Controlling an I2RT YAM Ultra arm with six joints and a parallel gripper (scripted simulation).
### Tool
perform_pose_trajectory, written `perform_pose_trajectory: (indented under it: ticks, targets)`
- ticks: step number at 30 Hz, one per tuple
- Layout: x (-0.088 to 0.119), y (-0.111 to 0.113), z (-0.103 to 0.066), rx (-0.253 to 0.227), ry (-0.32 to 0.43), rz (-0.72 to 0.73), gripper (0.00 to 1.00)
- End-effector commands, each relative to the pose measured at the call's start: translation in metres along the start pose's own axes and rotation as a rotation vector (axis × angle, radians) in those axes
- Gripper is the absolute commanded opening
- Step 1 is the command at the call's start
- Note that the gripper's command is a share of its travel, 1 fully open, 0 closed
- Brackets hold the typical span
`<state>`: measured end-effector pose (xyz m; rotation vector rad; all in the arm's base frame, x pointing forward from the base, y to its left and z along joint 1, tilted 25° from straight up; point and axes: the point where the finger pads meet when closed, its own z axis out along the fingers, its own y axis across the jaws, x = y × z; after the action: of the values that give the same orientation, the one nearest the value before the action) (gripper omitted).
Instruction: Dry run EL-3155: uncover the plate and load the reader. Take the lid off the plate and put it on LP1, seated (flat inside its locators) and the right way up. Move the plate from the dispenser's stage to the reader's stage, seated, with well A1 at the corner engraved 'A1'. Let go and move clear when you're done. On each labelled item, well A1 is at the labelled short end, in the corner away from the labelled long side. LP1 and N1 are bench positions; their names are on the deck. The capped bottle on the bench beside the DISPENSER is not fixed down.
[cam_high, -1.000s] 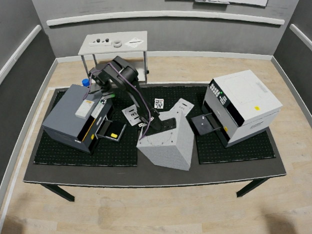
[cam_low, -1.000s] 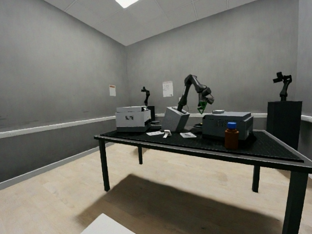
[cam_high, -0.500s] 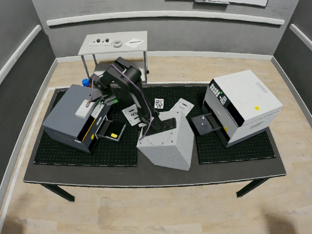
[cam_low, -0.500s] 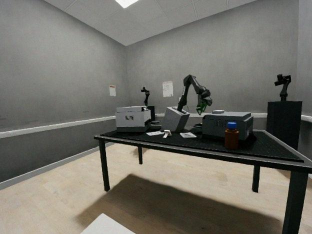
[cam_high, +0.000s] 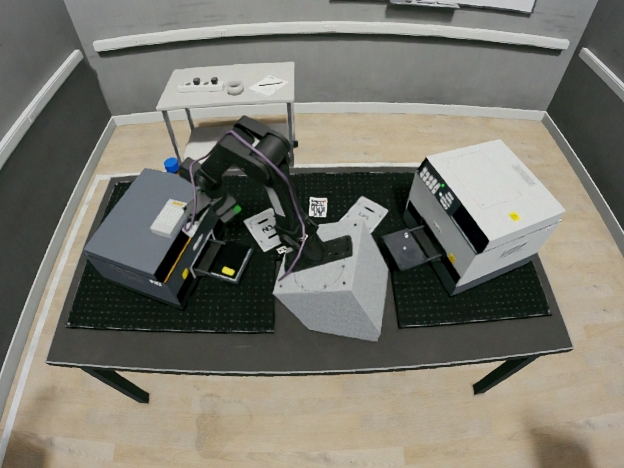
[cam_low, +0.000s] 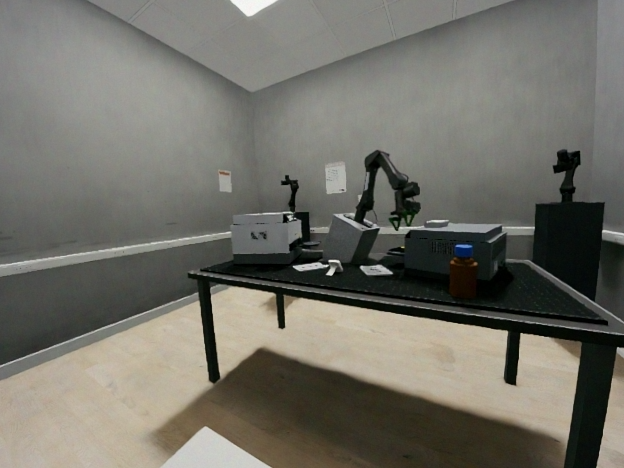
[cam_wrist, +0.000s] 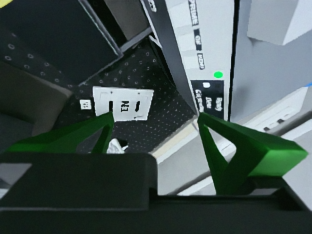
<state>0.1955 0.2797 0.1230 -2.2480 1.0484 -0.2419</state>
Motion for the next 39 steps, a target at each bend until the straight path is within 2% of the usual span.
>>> perform_pose_trajectory:
  ticks: [1,6,8,12,14,15,16,18,19,21,22,23,24,25,28,29,30,31,33,34,39]
  targets:
    - [-0.008,0.021,-0.006,-0.043,-0.033,-0.13,1.0]
    - [-0.017,0.039,-0.007,-0.088,-0.07,-0.248,1.0]
    - [-0.024,0.038,-0.003,-0.116,-0.089,-0.29,1.0]
    - [-0.029,0.041,-0.003,-0.134,-0.109,-0.332,1.0]
    - [-0.027,0.067,0.002,-0.185,-0.107,-0.35,1.0]
    - [-0.03,0.064,-0.003,-0.156,-0.113,-0.348,1.0]
    - [-0.031,0.072,0.001,-0.19,-0.119,-0.37,1.0]
    - [-0.034,0.081,0.002,-0.225,-0.138,-0.412,1.0]
    - [-0.039,0.074,0.0,-0.214,-0.153,-0.431,1.0]
    - [-0.045,0.074,-0.002,-0.222,-0.176,-0.471,1.0]
    - [-0.04,0.095,0.002,-0.267,-0.17,-0.477,1.0]
    - [-0.043,0.095,-0.002,-0.245,-0.174,-0.476,1.0]
    - [-0.045,0.1,0.0,-0.281,-0.192,-0.482,1.0]
    - [-0.055,0.084,-0.005,-0.252,-0.222,-0.485,1.0]
    - [-0.056,0.085,-0.006,-0.266,-0.239,-0.483,1.0]
    - [-0.062,0.087,-0.009,-0.264,-0.245,-0.491,1.0]
    - [-0.067,0.082,-0.017,-0.232,-0.25,-0.474,1.0]
    - [-0.069,0.083,-0.019,-0.232,-0.251,-0.474,1.0]
    - [-0.069,0.084,-0.019,-0.232,-0.251,-0.474,1.0]
    - [-0.062,0.091,-0.011,-0.255,-0.232,-0.476,1.0]
    - [-0.062,0.091,-0.011,-0.255,-0.232,-0.476,1.0]
